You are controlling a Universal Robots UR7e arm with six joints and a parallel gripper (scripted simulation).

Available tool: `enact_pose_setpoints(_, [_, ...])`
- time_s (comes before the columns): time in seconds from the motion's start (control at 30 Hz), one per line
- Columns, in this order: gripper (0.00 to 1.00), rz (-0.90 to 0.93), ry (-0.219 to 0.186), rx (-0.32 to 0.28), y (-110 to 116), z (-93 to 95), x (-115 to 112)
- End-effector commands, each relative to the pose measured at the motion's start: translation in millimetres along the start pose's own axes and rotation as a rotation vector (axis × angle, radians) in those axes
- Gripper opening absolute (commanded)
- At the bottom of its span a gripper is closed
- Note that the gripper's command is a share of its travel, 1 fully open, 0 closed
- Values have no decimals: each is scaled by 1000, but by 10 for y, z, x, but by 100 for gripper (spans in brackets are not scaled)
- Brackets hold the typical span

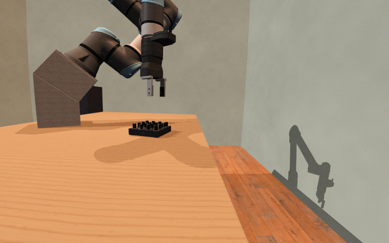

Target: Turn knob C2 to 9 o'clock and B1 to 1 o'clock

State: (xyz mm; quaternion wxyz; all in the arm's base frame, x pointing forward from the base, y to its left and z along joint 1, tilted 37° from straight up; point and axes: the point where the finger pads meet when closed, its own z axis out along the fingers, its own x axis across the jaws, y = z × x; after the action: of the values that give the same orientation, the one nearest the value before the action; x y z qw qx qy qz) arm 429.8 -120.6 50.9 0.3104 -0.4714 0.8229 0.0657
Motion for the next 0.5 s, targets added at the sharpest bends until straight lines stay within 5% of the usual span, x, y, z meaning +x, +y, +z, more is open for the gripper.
enact_pose_setpoints(0.0, [100,-1,-2,-3,3,-217,1])
enact_pose_setpoints(0.47, [100,-1,-2,-3,2,-501,1])
